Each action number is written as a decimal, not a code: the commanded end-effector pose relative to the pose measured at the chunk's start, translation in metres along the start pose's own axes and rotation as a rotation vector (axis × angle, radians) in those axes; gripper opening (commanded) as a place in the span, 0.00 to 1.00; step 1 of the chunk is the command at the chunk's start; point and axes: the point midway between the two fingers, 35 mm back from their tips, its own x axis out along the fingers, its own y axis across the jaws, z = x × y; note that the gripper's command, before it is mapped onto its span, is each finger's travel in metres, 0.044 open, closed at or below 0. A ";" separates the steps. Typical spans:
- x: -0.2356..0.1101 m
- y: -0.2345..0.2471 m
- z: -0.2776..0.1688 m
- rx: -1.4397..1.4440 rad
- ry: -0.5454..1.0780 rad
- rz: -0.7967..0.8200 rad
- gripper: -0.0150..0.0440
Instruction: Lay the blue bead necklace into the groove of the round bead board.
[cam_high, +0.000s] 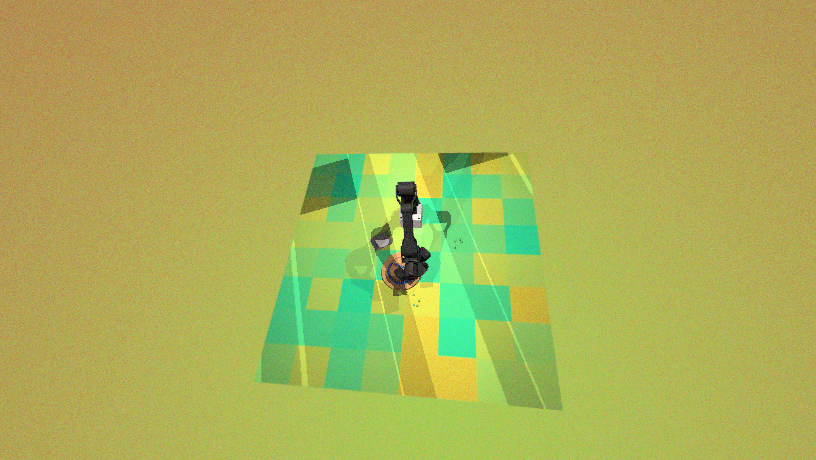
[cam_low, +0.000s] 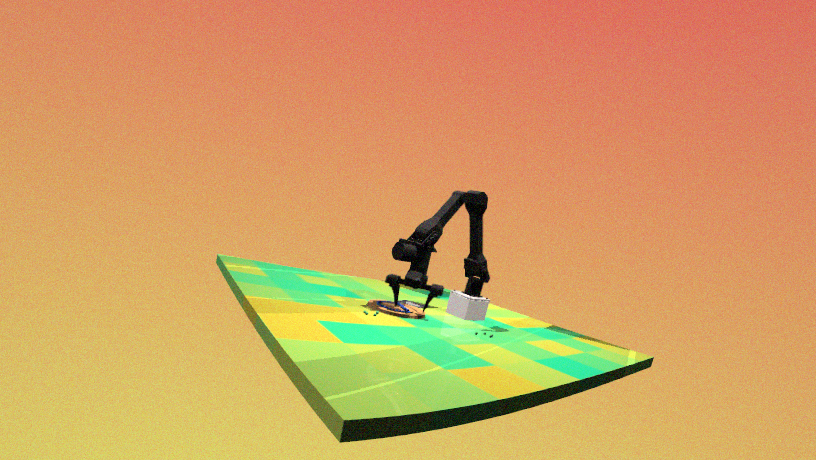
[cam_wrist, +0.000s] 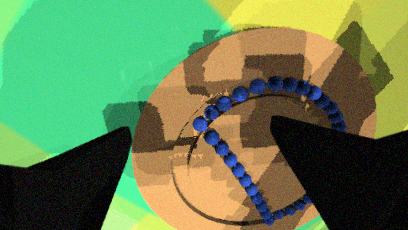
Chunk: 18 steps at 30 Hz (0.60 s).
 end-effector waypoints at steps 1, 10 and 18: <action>-0.001 0.000 0.000 0.002 -0.002 0.002 1.00; -0.007 -0.015 -0.018 0.416 0.000 0.000 0.78; -0.022 -0.044 -0.066 1.373 0.002 -0.007 0.46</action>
